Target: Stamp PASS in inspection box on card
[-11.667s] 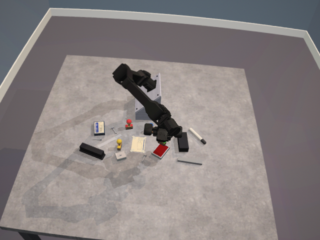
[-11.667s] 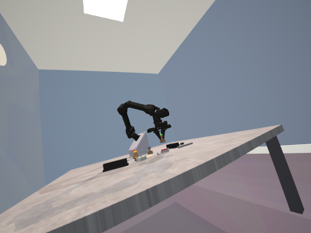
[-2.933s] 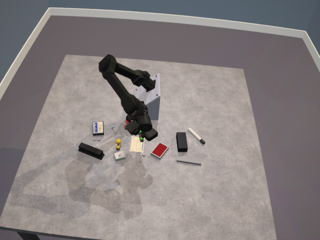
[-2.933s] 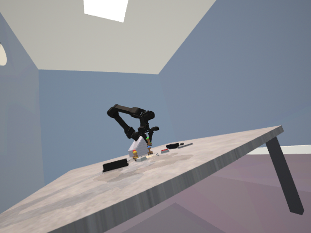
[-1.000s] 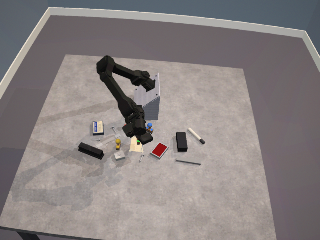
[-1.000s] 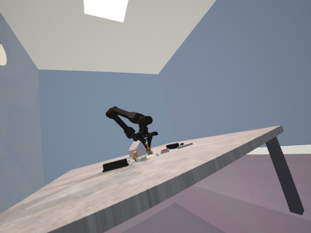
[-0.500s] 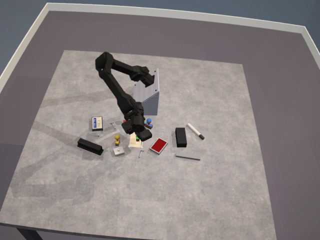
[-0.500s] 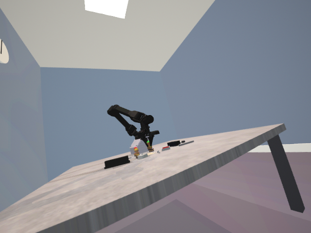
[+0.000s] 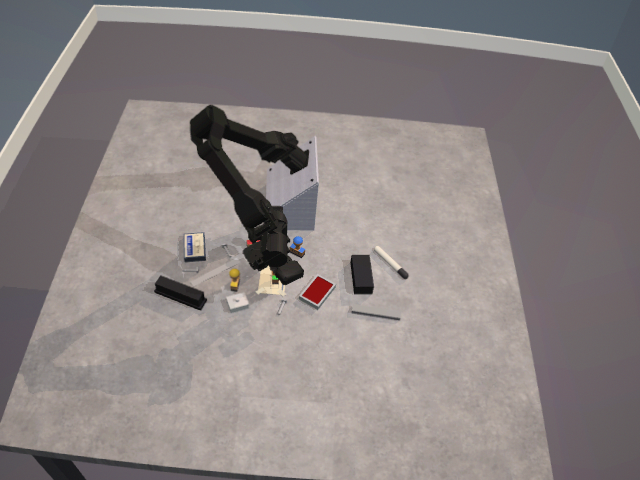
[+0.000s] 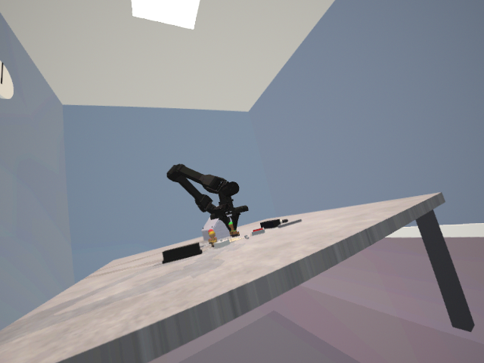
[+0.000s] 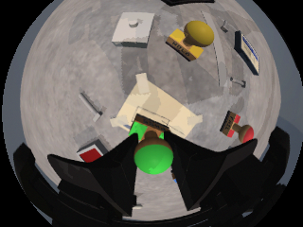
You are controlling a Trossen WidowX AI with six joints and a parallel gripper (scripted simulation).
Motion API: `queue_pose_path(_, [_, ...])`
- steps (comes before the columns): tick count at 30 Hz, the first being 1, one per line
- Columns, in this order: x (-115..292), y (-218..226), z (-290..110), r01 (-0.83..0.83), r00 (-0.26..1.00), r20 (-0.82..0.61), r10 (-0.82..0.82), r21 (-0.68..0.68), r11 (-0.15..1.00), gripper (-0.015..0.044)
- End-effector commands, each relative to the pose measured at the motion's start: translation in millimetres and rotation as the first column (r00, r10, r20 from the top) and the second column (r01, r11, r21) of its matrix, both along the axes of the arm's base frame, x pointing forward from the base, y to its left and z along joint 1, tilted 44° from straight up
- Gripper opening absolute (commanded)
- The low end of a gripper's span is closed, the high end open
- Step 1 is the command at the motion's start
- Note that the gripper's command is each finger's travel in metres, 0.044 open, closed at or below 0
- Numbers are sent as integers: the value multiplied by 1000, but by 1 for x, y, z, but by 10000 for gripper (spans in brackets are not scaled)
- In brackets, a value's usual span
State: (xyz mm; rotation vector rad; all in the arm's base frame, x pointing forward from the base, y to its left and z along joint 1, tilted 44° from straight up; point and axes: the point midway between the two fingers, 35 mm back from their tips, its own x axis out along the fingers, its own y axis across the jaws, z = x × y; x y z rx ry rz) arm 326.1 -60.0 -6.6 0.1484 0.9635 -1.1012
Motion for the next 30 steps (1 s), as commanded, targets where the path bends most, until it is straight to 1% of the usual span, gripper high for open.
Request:
queue_pose_path(1, [0, -3, -2, -2, 1000, -2, 2, -4, 1000, 0])
queue_pose_path(30, [0, -12, -10, -1, 1000, -1, 1, -7, 1000, 0])
